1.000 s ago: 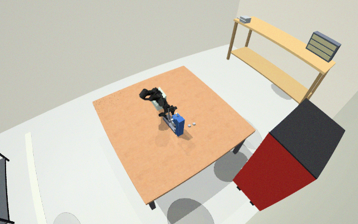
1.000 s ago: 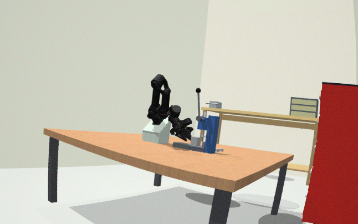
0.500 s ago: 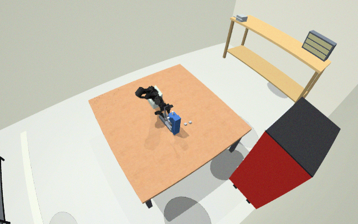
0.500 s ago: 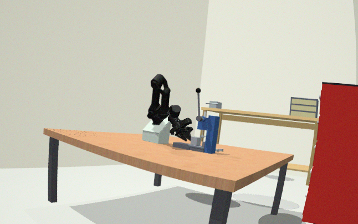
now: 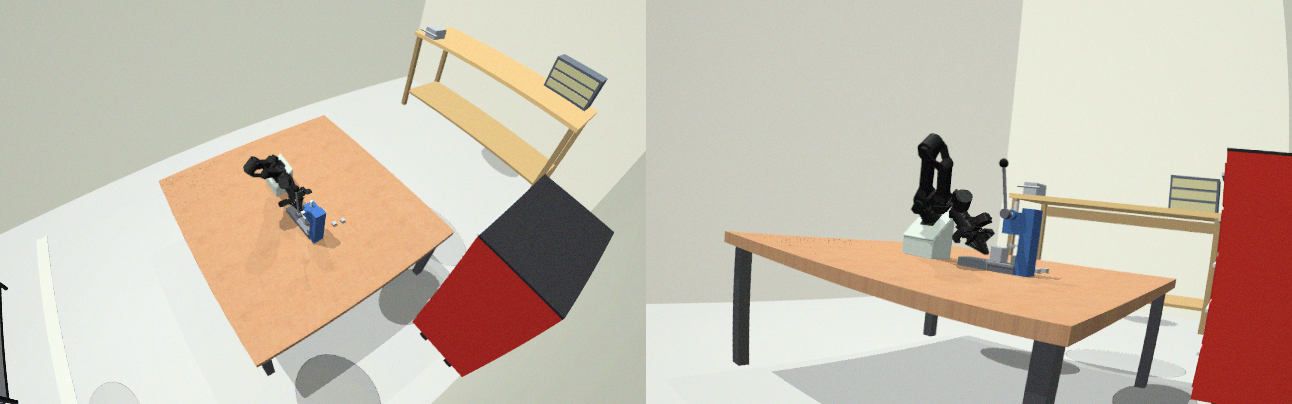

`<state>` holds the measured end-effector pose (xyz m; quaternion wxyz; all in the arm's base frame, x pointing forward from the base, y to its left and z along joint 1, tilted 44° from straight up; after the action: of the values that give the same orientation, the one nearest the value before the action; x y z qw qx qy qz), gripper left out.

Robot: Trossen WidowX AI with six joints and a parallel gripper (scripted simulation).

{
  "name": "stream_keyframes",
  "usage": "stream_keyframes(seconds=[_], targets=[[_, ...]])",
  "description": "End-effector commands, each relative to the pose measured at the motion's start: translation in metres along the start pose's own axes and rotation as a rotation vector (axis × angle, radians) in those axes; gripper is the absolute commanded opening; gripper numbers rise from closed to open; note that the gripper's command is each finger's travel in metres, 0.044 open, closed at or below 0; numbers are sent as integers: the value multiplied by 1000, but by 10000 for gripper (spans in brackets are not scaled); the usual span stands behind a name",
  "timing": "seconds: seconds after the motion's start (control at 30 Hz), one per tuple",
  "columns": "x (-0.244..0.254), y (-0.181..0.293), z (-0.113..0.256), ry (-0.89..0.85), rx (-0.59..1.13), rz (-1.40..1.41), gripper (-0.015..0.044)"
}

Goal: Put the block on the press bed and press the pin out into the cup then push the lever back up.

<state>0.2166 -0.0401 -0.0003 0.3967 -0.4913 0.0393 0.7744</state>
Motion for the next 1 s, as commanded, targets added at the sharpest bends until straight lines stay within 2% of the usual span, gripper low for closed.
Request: stream_keyframes(seconds=[0.0,0.97], targets=[[0,1,0,1,5,-2,30],[-17,-8,-24,-121,-115,123,30]])
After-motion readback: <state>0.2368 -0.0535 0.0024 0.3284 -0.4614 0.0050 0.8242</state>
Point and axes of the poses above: the point midway between the two fingers, 35 mm back from their tips, its own z axis back along the fingers, its own x axis across the jaws, y = z × x, the point moved 6 cm from there along z, back along the fingers, and after that the axes turned 14 degrees about z, right-handed, at the moved point
